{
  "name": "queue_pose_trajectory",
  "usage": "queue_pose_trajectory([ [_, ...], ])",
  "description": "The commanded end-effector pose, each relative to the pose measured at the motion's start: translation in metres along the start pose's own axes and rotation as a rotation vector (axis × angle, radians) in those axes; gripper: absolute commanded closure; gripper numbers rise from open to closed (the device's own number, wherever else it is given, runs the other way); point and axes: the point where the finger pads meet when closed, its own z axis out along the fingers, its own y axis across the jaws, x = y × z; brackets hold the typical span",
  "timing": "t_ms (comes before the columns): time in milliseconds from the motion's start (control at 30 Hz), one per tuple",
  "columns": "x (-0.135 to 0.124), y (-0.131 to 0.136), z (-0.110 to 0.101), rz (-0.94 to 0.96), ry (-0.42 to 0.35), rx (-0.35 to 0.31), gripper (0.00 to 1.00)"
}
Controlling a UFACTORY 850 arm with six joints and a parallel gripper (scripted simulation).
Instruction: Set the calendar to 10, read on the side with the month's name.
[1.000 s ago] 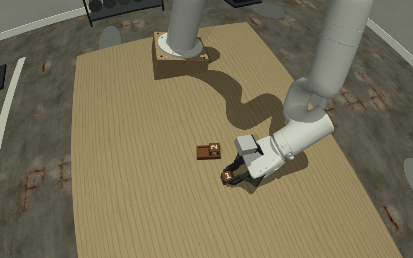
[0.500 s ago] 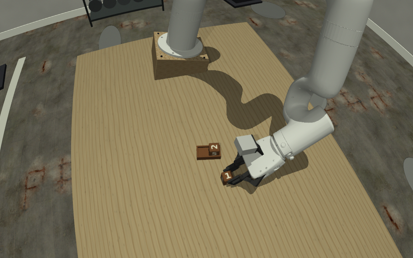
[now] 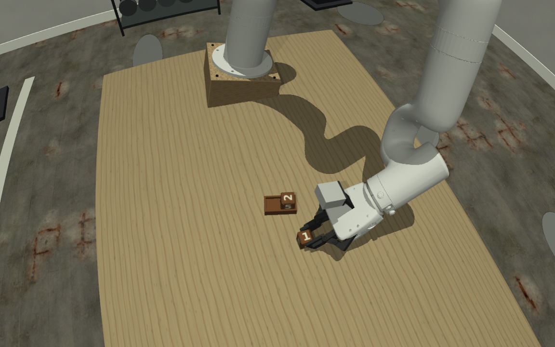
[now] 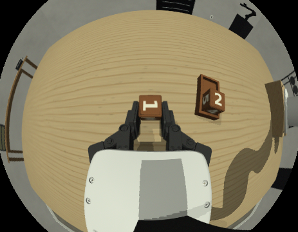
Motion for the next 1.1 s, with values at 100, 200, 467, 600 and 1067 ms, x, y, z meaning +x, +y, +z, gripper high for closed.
queue_pose_trajectory([
  [100,0.001,-0.001,-0.001,0.001,0.0,0.001,0.73],
  [200,0.002,-0.001,-0.002,0.001,0.0,0.001,0.73],
  [467,0.022,-0.001,-0.015,0.001,0.0,0.001,0.73],
  [600,0.029,-0.001,-0.02,0.001,0.0,0.001,0.73],
  [1067,0.058,-0.001,-0.041,0.001,0.0,0.001,0.73],
])
